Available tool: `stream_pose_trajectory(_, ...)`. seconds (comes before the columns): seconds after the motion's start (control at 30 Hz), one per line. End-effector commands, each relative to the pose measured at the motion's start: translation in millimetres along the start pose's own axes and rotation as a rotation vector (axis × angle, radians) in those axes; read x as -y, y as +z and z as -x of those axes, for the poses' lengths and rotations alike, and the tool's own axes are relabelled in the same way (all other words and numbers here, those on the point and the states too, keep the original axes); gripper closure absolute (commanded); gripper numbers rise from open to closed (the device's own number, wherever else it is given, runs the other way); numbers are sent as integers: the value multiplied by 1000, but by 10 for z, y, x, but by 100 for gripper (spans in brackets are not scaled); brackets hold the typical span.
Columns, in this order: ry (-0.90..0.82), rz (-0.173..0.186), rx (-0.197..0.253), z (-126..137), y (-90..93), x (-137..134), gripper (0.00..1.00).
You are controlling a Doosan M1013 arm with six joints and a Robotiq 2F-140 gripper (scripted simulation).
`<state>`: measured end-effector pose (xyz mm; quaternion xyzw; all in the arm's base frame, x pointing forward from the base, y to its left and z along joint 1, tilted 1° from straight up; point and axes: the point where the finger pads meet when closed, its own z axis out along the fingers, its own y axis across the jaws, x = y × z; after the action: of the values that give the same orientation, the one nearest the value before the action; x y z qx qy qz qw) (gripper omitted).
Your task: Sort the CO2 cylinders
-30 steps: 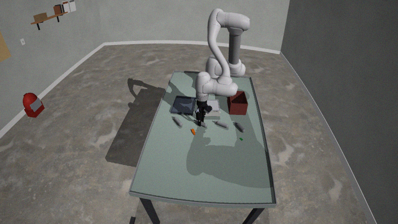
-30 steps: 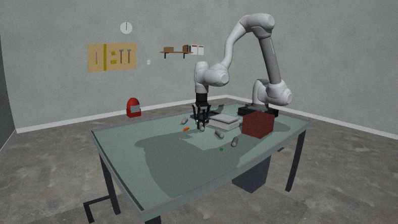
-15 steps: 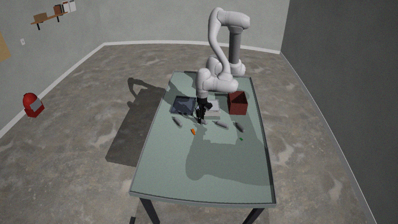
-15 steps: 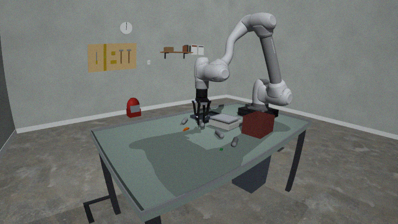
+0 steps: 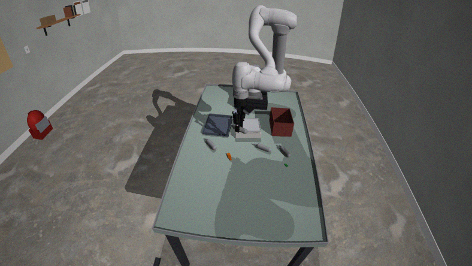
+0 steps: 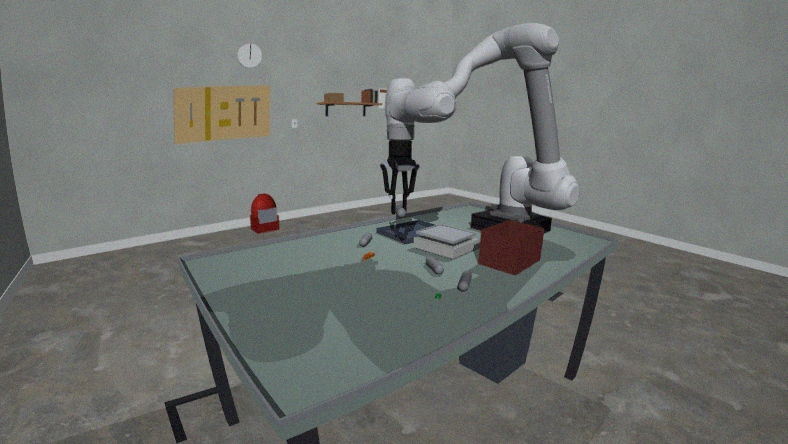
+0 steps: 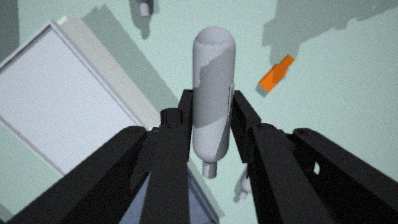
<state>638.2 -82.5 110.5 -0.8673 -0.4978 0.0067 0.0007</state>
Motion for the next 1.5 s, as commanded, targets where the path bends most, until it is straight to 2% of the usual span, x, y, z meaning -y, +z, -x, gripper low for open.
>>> stream_pose_trajectory(0.0,0,0,0,-2,-195,-4,90)
stream_pose_trajectory(0.4,0,0,0,-2,-232,-4,90)
stream_pose_trajectory(0.47,-28,0,0,12,-241,80,90)
stream_pose_trajectory(0.5,-80,0,0,41,-256,239,90)
stream_pose_trajectory(0.57,-258,0,0,149,-281,772,90)
stream_pose_trajectory(0.77,-594,-1,2,343,-210,1520,90)
stream_pose_trajectory(0.83,-594,-1,2,343,-210,1520,90)
stream_pose_trajectory(0.87,-622,0,0,434,-204,1898,90)
stream_pose_trajectory(1.1,-623,0,0,434,-156,1898,90)
stream_pose_trajectory(1.47,-623,0,0,433,115,1900,90)
